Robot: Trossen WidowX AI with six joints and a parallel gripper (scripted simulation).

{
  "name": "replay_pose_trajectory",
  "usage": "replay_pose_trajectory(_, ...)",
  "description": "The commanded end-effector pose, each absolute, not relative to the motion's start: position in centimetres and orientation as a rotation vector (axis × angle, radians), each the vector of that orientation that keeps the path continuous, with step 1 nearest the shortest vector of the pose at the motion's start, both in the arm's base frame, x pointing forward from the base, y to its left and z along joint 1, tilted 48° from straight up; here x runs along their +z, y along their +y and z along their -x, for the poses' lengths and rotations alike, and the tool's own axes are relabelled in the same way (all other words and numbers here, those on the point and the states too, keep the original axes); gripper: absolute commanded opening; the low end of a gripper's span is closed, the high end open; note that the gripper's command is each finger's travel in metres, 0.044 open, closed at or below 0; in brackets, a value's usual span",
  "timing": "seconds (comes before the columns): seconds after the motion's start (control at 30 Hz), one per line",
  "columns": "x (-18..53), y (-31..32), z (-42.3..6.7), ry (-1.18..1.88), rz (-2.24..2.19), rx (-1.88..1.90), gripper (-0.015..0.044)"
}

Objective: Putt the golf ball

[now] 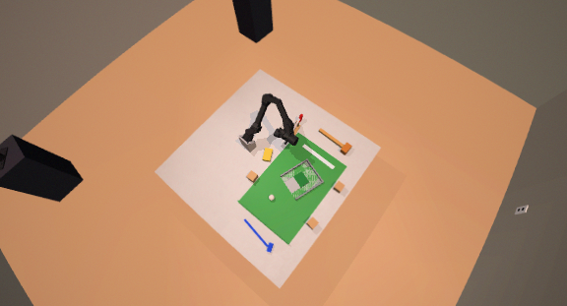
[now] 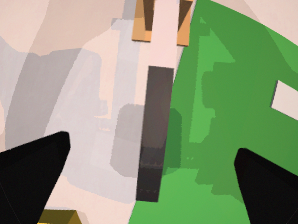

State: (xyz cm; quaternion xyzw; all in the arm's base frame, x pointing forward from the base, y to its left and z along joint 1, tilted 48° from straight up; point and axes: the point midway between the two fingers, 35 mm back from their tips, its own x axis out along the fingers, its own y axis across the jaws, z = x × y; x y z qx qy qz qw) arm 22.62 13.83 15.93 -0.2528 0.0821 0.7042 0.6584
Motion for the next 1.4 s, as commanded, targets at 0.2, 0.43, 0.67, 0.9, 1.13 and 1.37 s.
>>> replay_pose_trajectory(0.2, 14.4, 15.6, -22.7, 0.184, 0.571, 1.593, 0.044)
replay_pose_trajectory(0.43, 14.0, 16.1, -22.7, 0.183, 0.57, 1.593, 0.044)
replay_pose_trajectory(0.67, 13.4, 16.7, -22.8, 0.184, 0.571, 1.593, 0.044)
replay_pose_trajectory(0.9, 12.7, 17.6, -22.8, 0.183, 0.57, 1.593, 0.044)
replay_pose_trajectory(1.13, 12.9, 17.6, -22.8, 0.173, 0.57, 1.595, 0.0387)
replay_pose_trajectory(1.37, 12.9, 17.6, -22.8, 0.173, 0.57, 1.595, 0.0204)
